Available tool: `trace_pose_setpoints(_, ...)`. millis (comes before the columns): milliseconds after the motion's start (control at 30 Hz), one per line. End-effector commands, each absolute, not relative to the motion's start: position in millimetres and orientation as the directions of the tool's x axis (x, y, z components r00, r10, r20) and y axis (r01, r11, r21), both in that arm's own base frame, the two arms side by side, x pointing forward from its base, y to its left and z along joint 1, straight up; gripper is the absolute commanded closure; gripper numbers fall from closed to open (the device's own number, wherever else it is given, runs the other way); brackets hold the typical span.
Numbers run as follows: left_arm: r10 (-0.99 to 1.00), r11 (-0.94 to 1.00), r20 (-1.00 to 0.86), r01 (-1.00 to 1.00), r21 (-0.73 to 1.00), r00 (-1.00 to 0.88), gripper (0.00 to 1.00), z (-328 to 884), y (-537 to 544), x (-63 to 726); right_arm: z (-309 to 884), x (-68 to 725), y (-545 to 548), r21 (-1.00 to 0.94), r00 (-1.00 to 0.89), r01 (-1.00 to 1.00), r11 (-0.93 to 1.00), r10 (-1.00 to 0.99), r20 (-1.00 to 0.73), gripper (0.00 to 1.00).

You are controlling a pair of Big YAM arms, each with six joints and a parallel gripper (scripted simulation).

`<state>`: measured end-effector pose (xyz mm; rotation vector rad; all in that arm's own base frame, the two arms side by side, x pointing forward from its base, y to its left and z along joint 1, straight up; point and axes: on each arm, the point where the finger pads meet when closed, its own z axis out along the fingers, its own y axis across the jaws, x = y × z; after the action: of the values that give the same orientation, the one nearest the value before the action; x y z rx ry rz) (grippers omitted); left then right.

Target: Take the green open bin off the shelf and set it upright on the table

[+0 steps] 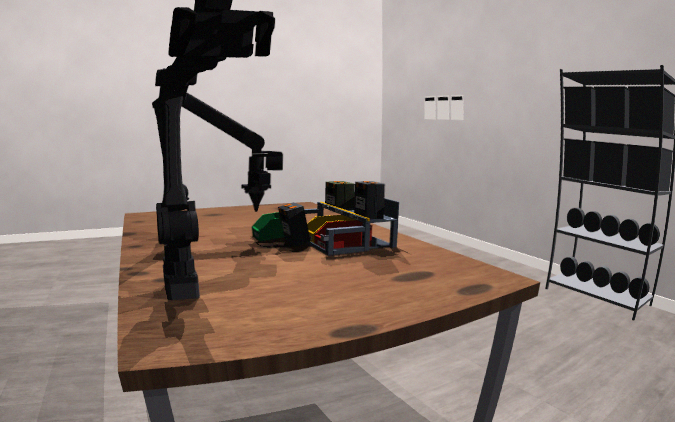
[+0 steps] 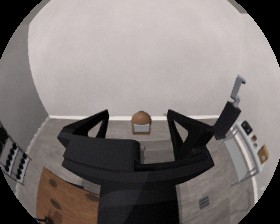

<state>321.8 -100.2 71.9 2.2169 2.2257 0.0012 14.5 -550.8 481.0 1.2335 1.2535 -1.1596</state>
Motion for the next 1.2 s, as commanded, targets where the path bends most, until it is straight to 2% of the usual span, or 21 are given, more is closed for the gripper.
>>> trace_pose_setpoints(0,1.0,-0.003,-0.012,1.0,0.03,0.003,1.0,87,-106,341,501,9,-545,0.0,0.0,1.0,0.017,0.0,-1.0,0.0)
trace_pose_setpoints(1167,1.0,-0.004,-0.02,0.998,0.056,0.005,1.0,137,-106,341,501,9,-545,0.0,0.0,1.0,0.017,0.0,-1.0,0.0)
